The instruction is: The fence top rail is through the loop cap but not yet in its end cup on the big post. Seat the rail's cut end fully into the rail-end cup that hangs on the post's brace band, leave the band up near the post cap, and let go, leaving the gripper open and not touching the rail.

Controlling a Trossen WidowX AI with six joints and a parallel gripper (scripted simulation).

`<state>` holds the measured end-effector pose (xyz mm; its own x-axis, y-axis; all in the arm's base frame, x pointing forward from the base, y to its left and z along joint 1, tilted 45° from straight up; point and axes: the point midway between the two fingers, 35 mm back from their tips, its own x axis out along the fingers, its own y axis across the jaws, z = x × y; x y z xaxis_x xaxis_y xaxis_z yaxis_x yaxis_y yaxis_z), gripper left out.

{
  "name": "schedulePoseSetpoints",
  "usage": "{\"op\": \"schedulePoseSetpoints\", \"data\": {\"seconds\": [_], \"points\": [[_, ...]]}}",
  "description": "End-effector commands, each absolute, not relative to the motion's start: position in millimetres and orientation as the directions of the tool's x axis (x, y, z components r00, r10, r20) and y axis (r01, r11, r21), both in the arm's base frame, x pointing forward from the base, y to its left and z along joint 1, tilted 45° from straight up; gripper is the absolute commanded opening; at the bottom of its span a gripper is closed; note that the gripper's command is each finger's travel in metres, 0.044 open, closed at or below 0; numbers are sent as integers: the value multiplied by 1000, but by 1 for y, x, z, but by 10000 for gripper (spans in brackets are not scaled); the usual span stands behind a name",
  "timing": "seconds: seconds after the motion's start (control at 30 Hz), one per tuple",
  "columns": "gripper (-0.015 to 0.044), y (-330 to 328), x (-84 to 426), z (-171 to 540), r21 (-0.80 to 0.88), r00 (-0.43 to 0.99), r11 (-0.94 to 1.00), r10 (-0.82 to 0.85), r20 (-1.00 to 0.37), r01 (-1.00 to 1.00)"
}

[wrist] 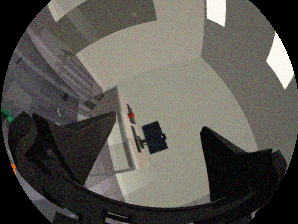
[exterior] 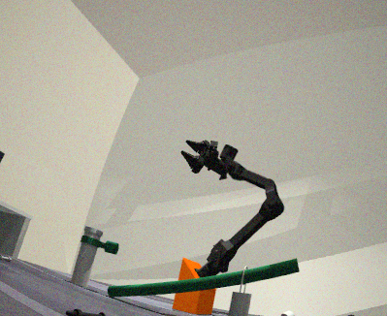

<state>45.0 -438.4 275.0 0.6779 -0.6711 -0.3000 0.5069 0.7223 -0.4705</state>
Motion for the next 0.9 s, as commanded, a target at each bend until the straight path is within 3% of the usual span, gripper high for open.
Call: {"op": "schedulePoseSetpoints", "data": {"seconds": [0.0, 0.27, 0.53, 0.7, 0.87], "points": [[440, -417, 98, 226, -252, 748, 854, -521, -411, 456], [440, -339, 185, 148, 171, 802, 937, -157, -577, 306], [440, -230, 233, 89, 528, 701, 821, 245, -670, 217], [440, -159, 239, 65, 673, 564, 701, 466, -682, 234], [440, -150, 239, 63, 688, 542, 685, 493, -681, 240]]}}
